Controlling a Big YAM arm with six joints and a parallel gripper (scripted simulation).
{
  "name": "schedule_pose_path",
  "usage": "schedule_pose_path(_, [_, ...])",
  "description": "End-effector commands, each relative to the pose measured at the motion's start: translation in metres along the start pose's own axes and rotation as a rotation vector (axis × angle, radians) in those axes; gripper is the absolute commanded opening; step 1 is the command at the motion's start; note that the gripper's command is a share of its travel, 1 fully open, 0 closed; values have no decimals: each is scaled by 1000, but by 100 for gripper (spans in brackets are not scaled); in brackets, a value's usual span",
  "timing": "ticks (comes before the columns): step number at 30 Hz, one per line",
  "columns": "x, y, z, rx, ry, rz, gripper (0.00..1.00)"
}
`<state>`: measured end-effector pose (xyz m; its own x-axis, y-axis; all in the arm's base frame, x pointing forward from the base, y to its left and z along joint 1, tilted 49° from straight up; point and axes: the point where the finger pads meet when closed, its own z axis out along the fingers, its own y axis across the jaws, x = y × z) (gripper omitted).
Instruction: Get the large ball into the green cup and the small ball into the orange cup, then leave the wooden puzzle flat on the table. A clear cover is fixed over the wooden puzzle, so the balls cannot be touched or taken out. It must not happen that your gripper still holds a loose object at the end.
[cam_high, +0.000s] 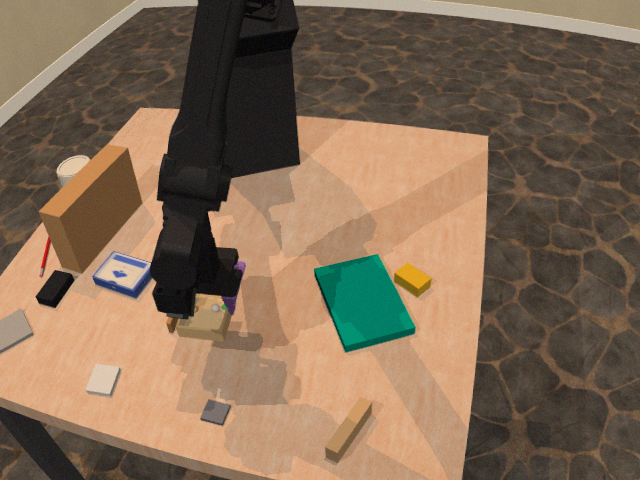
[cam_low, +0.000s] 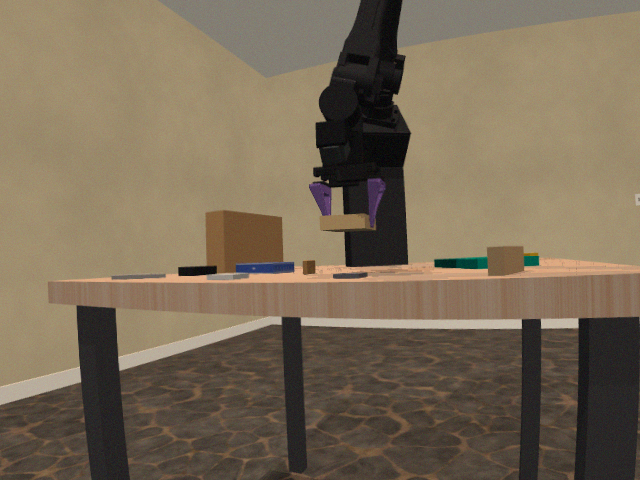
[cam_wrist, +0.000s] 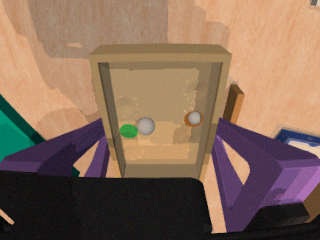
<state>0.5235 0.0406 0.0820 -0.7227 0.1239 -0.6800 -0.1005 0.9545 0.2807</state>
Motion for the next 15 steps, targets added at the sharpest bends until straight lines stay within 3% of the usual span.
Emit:
schedule_pose_path(1, [-1, 12, -7, 1, 0, -3, 70])
schedule_pose_path(3, [-2, 11, -4, 17, 7, -1, 70])
schedule_pose_path(6, [-1, 11, -4, 7, -42, -4, 70])
schedule_pose_path(8, [1, -3, -3, 11, -55, 16, 70])
schedule_pose_path(11, [4, -5, -1, 0, -64, 18, 70])
schedule_pose_path(15, [-8, -2, -5, -14, -89, 5, 70])
